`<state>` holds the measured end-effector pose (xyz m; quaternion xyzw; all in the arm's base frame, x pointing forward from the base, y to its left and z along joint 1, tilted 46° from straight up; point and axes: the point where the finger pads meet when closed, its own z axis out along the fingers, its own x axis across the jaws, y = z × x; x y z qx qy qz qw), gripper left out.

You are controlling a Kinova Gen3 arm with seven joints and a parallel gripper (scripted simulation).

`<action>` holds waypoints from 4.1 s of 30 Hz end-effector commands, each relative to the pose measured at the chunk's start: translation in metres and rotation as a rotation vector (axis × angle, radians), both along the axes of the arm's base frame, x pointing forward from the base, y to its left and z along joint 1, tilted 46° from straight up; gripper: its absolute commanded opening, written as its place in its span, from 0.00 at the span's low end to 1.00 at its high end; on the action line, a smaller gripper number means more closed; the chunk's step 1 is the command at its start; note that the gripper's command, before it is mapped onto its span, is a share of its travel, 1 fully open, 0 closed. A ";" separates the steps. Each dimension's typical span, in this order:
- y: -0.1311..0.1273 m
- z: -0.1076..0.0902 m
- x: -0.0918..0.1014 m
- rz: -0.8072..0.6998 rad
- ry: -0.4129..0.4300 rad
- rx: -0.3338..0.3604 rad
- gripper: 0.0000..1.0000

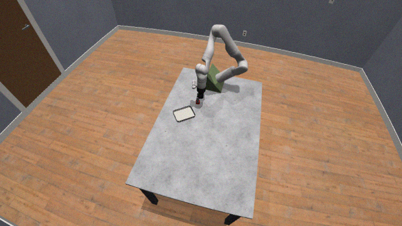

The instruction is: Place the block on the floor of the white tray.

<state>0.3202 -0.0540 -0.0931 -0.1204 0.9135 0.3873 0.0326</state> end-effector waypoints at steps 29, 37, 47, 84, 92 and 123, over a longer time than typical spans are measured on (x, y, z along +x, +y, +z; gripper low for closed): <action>0.006 -0.007 0.000 -0.001 -0.001 -0.001 0.88; 0.019 -0.019 0.000 -0.001 -0.001 -0.001 0.88; 0.024 -0.024 -0.001 -0.001 -0.001 -0.001 0.88; 0.024 -0.024 -0.001 -0.001 -0.001 -0.001 0.00; 0.024 -0.024 -0.001 -0.001 -0.001 -0.001 0.00; -0.015 0.015 0.001 -0.001 -0.001 -0.001 0.00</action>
